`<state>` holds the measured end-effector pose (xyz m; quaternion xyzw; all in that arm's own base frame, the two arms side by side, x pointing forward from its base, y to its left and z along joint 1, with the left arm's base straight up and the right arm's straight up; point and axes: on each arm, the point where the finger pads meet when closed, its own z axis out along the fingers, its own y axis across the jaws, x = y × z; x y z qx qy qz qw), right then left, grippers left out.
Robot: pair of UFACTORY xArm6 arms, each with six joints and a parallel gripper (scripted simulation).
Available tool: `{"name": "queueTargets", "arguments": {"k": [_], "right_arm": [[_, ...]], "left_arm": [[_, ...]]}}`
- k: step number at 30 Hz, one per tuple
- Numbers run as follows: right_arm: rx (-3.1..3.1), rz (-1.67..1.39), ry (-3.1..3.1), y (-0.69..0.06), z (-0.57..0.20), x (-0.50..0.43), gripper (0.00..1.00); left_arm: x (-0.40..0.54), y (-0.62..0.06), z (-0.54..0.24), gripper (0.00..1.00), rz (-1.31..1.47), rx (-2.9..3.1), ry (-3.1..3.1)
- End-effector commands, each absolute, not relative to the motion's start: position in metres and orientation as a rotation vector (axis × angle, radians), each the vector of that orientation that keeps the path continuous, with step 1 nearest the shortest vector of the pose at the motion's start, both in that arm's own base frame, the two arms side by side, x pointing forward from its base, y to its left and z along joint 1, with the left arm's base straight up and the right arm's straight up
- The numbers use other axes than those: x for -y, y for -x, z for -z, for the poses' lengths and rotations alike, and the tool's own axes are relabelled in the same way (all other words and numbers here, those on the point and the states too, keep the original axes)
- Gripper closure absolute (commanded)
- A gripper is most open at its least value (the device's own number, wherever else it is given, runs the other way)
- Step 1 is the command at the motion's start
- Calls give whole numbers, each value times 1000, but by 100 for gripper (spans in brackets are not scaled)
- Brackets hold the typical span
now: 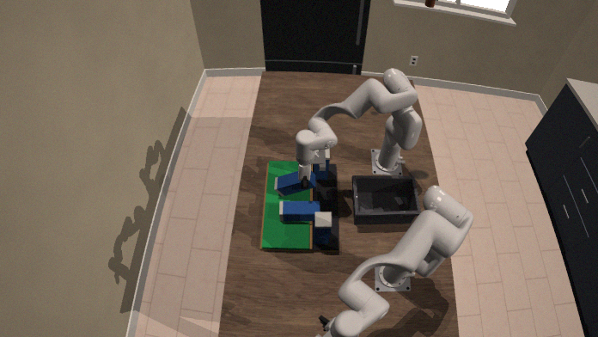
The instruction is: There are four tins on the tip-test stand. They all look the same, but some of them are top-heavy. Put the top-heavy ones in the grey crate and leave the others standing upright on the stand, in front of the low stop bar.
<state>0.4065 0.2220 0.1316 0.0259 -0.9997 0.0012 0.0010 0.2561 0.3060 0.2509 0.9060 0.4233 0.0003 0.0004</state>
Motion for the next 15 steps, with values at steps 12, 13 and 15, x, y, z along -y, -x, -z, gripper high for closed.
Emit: {"name": "queueTargets", "arguments": {"k": [12, 13, 15], "right_arm": [[3144, 0, -81, -408, -142, -223, 26], [3144, 0, -81, -408, -143, -223, 26], [3144, 0, -81, -408, -144, -223, 26]], "left_arm": [[-307, -257, -252, 0, -7, -1330, -2847], [-307, -257, -252, 0, -7, -1330, -2847], [-307, -257, -252, 0, -7, -1330, -2847]]}}
